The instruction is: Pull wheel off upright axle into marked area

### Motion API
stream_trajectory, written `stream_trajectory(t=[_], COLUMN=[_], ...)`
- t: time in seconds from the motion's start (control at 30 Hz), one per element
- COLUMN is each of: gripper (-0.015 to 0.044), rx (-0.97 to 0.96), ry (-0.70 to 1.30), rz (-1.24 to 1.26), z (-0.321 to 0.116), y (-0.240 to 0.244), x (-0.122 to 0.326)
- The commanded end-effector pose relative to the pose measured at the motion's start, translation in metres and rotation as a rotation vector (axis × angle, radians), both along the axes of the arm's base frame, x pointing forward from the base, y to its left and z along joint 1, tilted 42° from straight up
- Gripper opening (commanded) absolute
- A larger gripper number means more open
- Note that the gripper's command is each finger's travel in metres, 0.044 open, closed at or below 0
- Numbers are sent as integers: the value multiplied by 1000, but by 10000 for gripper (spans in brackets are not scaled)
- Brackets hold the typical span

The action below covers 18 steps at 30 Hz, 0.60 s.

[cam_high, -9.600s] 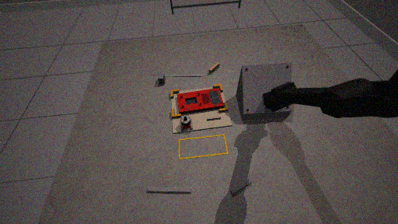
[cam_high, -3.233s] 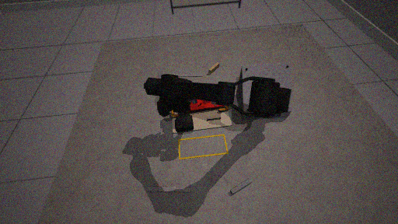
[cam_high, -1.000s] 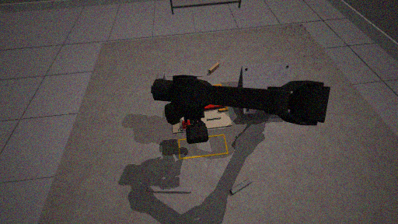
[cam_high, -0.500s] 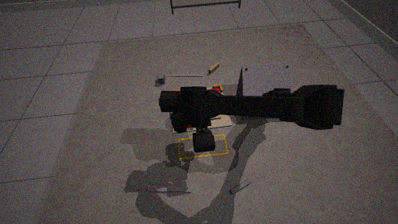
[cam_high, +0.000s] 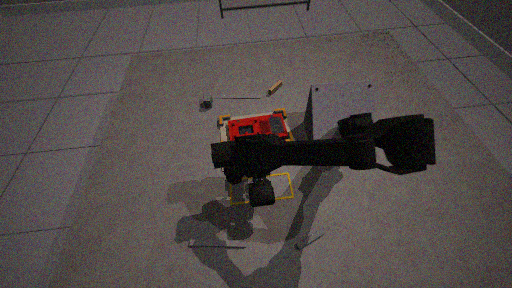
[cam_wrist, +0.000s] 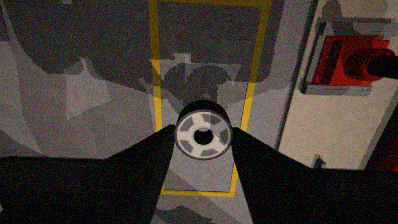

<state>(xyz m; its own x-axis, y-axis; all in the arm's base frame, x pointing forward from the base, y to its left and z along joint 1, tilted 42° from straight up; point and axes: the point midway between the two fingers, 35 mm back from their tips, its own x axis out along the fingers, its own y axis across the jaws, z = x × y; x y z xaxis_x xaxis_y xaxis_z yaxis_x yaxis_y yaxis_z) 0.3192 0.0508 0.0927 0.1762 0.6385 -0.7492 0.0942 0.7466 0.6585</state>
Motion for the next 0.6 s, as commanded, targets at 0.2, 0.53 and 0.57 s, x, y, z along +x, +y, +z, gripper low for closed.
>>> stream_trajectory(t=[0.2, 0.53, 0.57], gripper=[52, 300, 300], rx=[6, 5, 5], ry=[6, 7, 8], rz=[5, 4, 3], z=[-15, -10, -5], y=[15, 10, 5], x=[0, -1, -1])
